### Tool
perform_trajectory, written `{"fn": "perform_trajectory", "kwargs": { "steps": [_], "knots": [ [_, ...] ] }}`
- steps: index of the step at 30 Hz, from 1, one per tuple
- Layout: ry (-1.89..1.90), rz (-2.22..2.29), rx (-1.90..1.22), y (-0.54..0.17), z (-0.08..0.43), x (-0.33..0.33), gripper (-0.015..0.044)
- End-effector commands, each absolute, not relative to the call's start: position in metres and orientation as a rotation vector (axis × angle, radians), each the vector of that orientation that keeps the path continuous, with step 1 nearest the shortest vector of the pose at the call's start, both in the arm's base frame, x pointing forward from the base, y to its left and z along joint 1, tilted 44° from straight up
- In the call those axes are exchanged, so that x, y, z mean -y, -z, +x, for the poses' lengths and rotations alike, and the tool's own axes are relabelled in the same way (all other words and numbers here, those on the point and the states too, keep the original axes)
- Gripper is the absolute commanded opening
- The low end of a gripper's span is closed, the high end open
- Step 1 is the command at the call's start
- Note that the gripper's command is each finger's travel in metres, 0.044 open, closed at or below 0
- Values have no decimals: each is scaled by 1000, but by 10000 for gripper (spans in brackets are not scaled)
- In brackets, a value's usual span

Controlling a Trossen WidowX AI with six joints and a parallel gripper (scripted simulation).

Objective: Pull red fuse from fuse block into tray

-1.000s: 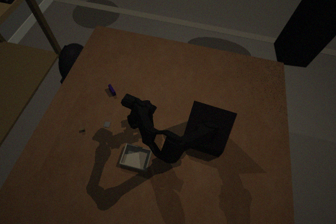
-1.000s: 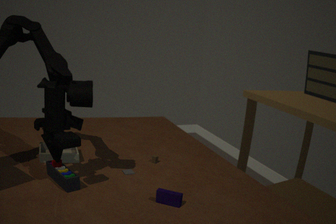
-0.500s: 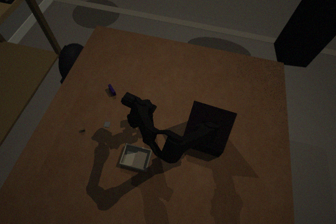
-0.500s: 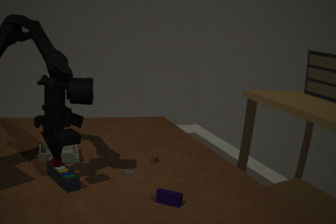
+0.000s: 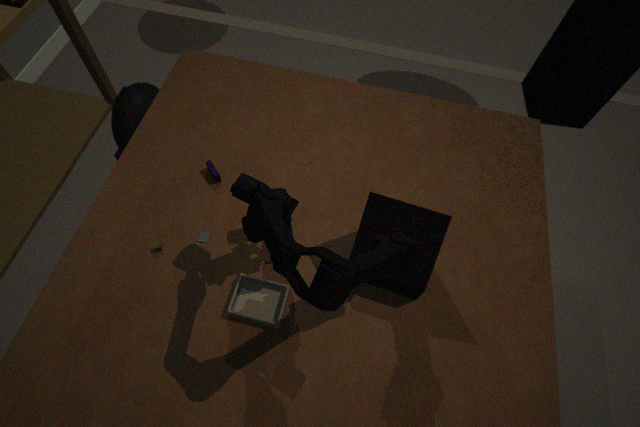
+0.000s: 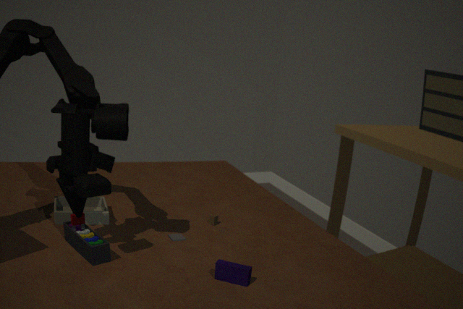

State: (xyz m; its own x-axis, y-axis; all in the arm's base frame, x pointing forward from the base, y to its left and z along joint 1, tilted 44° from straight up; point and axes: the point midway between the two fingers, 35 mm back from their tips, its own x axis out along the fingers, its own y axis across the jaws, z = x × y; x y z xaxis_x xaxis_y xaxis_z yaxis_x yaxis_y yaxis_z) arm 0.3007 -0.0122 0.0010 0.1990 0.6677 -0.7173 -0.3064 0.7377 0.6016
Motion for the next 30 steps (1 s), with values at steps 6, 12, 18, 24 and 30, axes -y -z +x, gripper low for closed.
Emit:
{"fn": "perform_trajectory", "kwargs": {
  "steps": [6, 12, 18, 24, 30],
  "knots": [
    [-701, 353, -1184, -6, 300, 16, 0],
    [-701, 354, -1184, -8, 299, 18, 0],
    [-700, 354, -1185, -14, 298, 23, 0],
    [-700, 353, -1185, -20, 296, 30, 0],
    [-700, 353, -1185, -23, 295, 32, 0]
  ]
}}
